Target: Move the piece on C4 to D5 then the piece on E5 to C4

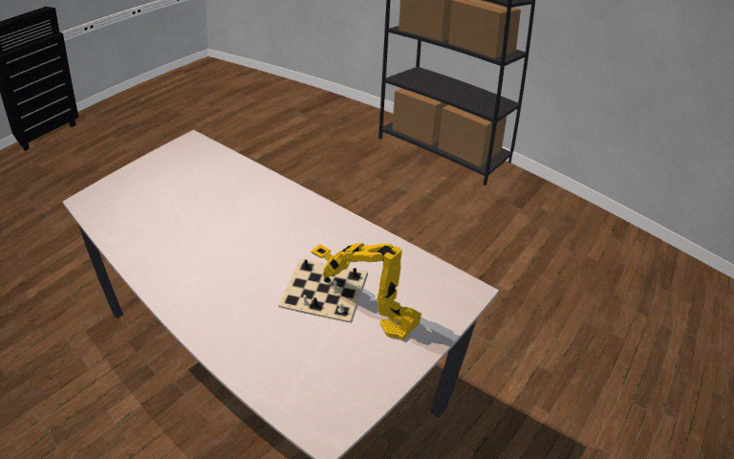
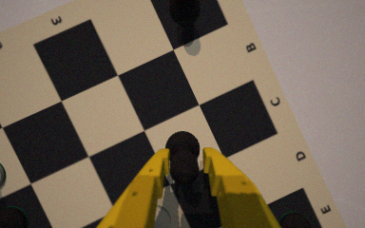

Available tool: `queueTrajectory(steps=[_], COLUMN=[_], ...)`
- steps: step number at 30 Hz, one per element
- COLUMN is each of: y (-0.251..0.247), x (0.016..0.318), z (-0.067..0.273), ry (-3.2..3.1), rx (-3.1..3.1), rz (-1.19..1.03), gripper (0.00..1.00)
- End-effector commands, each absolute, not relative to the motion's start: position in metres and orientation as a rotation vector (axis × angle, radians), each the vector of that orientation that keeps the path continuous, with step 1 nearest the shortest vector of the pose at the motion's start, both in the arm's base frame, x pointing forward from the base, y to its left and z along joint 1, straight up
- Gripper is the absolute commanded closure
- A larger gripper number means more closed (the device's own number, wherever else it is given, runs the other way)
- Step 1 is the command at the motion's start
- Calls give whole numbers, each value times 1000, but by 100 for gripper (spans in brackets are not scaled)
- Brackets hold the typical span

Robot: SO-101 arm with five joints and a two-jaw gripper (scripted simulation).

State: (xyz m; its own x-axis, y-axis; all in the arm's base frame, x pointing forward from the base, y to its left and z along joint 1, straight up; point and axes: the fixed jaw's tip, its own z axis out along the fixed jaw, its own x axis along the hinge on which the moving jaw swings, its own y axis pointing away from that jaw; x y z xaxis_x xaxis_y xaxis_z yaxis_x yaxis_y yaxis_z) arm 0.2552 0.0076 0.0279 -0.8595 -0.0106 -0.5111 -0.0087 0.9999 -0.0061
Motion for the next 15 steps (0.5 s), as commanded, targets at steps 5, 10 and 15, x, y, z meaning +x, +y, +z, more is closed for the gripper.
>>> queueTrajectory(steps=[5, 10, 15], y=[5, 5, 5], x=[256, 256, 256], z=[31, 31, 31], ry=[2591, 2591, 2591], rx=[5, 5, 5], rz=[-5, -5, -5], gripper=[90, 90, 91])
